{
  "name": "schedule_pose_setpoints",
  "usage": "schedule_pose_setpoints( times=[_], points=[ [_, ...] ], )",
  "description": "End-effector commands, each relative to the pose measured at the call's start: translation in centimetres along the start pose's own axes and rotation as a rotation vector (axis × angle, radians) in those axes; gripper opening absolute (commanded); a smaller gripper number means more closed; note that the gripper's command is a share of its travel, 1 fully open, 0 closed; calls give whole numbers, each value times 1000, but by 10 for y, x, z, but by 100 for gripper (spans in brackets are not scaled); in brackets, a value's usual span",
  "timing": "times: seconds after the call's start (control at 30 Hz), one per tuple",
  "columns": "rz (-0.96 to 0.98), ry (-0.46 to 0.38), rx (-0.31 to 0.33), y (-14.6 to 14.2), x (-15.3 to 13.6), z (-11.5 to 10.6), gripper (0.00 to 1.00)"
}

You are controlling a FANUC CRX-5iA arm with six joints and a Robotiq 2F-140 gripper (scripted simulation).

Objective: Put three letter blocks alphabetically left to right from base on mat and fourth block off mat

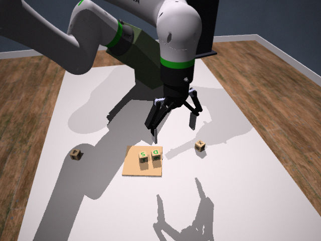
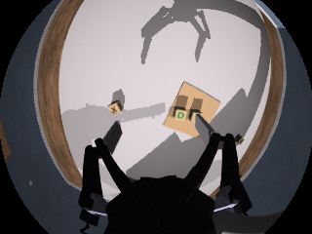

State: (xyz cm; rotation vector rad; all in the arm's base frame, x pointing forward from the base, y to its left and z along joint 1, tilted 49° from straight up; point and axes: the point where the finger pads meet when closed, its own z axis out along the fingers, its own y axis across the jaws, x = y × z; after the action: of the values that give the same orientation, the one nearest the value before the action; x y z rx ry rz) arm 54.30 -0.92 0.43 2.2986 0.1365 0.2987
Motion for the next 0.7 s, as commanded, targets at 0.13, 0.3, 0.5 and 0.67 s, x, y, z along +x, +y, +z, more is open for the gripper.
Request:
schedule_pose_setpoints(
  times=[0.13,0.3,0.5,0.67],
  points=[
    [-279,-7,4,-17,3,0,100],
    [-383,-7,5,-24,4,0,100],
    [-631,-7,5,-39,7,1,100],
    [-806,-6,5,-50,8,2,100]
  ],
)
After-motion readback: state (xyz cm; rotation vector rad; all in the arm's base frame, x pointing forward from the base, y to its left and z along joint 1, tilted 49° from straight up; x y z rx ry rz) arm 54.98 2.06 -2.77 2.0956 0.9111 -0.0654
